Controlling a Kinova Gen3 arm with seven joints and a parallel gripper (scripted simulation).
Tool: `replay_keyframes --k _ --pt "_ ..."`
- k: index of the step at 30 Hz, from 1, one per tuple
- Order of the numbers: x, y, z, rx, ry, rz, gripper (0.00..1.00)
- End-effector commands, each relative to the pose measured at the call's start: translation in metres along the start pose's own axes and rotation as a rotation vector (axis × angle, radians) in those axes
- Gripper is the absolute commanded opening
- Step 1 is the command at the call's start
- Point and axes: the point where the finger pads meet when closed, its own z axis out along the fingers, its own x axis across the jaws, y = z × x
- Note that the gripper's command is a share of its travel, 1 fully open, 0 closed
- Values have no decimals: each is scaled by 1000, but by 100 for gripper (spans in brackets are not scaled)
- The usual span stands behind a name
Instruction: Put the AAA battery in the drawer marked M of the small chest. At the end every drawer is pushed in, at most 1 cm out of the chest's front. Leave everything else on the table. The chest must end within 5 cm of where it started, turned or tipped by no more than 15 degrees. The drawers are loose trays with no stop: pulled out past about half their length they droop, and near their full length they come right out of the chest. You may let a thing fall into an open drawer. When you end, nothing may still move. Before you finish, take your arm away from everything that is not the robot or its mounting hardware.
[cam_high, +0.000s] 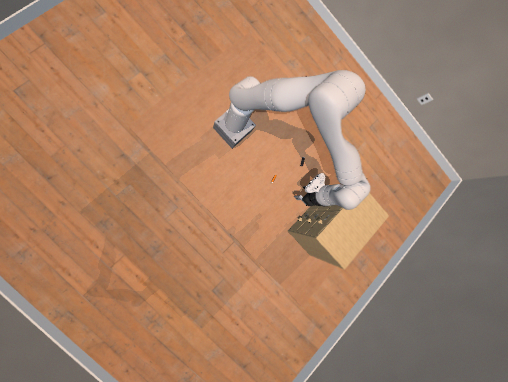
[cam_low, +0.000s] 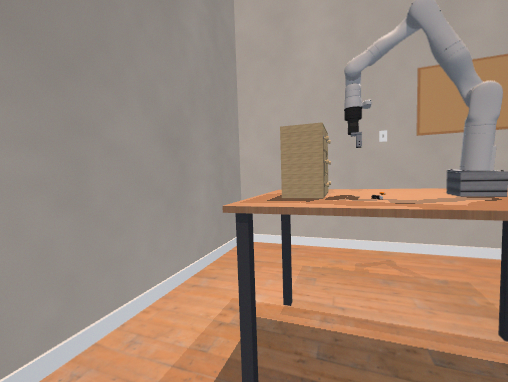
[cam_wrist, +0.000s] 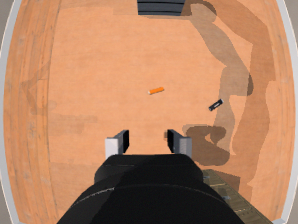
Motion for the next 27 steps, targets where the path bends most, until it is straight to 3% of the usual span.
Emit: replay_keyframes --k 1,27 --pt "0 0 -1 -3 0 0 100" --pt "0 3 3 -37 0 0 100"
